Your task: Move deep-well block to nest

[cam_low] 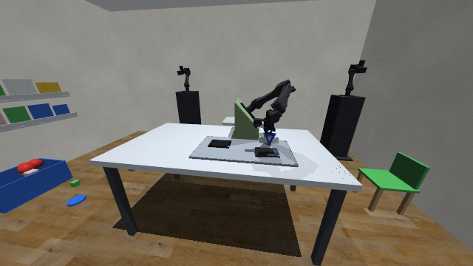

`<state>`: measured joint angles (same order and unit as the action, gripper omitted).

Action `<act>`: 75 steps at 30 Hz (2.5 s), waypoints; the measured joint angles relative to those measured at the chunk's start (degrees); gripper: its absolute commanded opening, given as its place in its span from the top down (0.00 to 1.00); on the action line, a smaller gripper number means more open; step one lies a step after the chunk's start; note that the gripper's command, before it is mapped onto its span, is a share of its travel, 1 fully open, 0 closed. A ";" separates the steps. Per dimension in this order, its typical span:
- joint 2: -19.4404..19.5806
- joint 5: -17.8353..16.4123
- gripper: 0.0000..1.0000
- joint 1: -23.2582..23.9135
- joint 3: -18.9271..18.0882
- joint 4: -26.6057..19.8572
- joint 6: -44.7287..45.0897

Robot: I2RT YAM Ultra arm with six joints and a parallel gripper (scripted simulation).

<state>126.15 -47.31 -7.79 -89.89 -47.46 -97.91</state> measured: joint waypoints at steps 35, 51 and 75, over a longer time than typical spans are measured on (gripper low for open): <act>3.23 0.55 1.00 -4.81 3.02 11.30 -7.06; 5.33 1.14 1.00 -6.80 3.76 16.31 -10.32; 5.33 1.22 1.00 -6.95 4.24 17.35 -11.08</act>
<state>131.48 -46.09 -14.74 -85.65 -30.11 -108.99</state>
